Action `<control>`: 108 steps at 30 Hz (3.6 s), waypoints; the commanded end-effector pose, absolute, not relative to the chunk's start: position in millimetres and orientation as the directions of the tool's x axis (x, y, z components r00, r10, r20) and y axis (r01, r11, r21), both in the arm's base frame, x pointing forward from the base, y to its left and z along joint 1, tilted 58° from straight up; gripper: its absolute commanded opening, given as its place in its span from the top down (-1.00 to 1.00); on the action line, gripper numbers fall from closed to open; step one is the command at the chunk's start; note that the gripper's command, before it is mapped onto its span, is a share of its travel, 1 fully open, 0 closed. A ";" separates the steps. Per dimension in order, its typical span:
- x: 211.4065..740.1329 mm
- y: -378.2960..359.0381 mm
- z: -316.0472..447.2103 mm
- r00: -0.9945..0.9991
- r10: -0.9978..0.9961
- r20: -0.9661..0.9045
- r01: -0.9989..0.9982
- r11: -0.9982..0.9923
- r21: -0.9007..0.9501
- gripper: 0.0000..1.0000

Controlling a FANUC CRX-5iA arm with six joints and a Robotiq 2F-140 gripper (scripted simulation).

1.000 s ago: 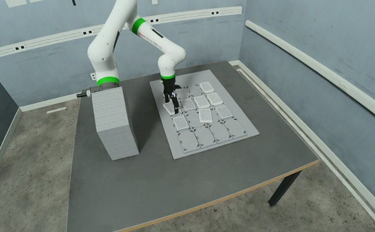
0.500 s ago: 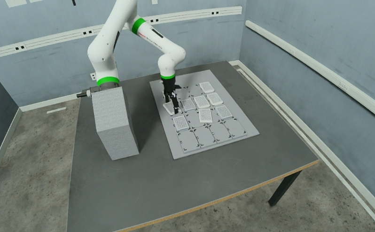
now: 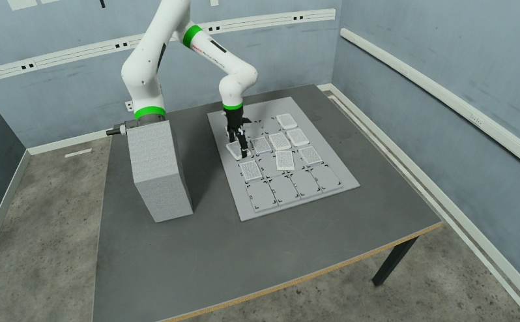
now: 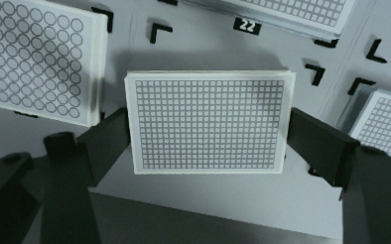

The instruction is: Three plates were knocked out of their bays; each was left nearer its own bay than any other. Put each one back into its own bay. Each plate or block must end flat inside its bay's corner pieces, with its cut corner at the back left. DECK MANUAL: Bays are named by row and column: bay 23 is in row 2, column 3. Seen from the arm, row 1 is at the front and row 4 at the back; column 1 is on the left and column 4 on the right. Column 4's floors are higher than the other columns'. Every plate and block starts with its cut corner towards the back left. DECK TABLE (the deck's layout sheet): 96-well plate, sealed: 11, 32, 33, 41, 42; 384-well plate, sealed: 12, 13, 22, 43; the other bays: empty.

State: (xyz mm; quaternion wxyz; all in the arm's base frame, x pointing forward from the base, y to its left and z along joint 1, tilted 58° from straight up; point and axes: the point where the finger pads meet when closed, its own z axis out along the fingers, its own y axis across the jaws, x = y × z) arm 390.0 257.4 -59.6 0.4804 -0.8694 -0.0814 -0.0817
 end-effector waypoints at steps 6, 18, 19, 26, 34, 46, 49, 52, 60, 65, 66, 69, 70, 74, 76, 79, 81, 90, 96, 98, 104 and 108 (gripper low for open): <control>390.3 256.9 -59.5 0.973 0.063 0.221 0.220 -0.526 -0.822 -0.79; 390.3 256.6 -59.4 0.973 0.063 0.221 0.220 -0.526 -0.822 -0.78; 390.3 256.5 -59.3 0.973 0.063 0.221 0.220 -0.526 -0.822 -0.78; 390.2 256.1 -59.1 0.973 0.063 0.221 0.220 -0.526 -0.822 -0.77; 390.3 256.1 -59.1 0.973 0.063 0.221 0.220 -0.526 -0.822 -0.76; 390.2 255.9 -59.0 0.973 0.063 0.221 0.220 -0.526 -0.822 -0.74; 390.2 255.9 -58.9 0.973 0.063 0.221 0.220 -0.526 -0.822 -0.74; 390.2 255.9 -59.0 0.973 0.063 0.221 0.220 -0.526 -0.822 -0.73; 390.2 255.6 -58.8 0.973 0.063 0.221 0.220 -0.526 -0.822 -0.72; 390.2 255.6 -58.8 0.973 0.063 0.221 0.220 -0.526 -0.822 -0.72; 390.2 255.6 -58.8 0.973 0.063 0.221 0.220 -0.526 -0.822 -0.72; 390.2 255.6 -58.8 0.973 0.063 0.221 0.220 -0.526 -0.822 0.80; 390.2 255.6 -58.8 0.973 0.063 0.221 0.220 -0.526 -0.822 0.80; 390.2 255.6 -58.8 0.973 0.063 0.221 0.220 -0.526 -0.822 0.80; 390.2 255.6 -58.8 0.973 0.063 0.221 0.220 -0.526 -0.822 0.80; 390.2 255.6 -58.8 0.973 0.063 0.221 0.220 -0.526 -0.822 0.80; 390.2 255.6 -58.8 0.973 0.063 0.221 0.220 -0.526 -0.822 0.80; 390.1 255.0 -58.4 0.973 0.063 0.221 0.220 -0.526 -0.822 0.80; 390.0 253.3 -57.4 0.973 0.063 0.221 0.220 -0.526 -0.822 0.80; 390.0 252.8 -57.0 0.973 0.063 0.221 0.220 -0.526 -0.822 0.80; 389.9 251.6 -56.3 0.973 0.063 0.221 0.220 -0.526 -0.822 0.80; 389.8 250.5 -55.6 0.973 0.063 0.221 0.220 -0.526 -0.822 0.80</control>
